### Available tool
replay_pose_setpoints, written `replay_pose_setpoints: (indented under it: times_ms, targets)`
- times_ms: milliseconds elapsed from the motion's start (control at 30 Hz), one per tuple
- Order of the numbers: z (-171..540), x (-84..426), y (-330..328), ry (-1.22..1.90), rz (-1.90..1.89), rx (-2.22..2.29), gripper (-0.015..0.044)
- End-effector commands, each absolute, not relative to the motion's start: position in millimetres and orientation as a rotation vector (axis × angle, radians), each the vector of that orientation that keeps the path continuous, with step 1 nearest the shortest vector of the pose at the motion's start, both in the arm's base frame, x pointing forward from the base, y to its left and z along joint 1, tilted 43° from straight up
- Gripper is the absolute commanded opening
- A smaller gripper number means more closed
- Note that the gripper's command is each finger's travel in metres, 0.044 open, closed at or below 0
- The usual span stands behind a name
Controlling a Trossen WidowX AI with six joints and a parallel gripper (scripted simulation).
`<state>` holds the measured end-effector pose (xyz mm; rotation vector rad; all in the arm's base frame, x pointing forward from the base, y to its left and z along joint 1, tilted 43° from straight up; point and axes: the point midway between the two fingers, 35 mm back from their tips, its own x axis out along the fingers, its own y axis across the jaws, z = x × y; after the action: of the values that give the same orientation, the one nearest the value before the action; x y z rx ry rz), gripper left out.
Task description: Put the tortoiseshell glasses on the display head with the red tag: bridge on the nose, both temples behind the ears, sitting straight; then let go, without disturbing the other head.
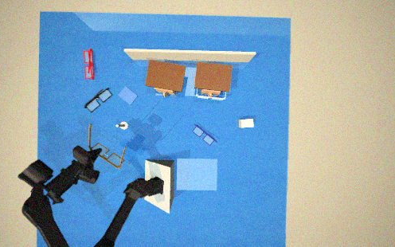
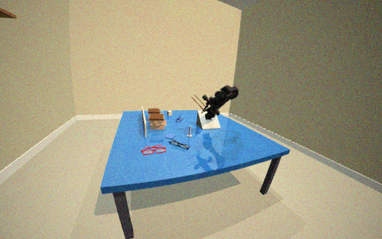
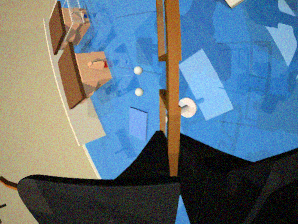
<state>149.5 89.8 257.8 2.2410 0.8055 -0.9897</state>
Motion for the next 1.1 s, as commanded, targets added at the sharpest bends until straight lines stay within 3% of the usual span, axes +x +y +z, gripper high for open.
replay_pose_setpoints:
  times_ms: [0,1067]
  targets:
    - [255,152,91,0.82,-0.997,2.214,0.0]
    - [160,226,79,1.353,-1.14,1.659,0.0]
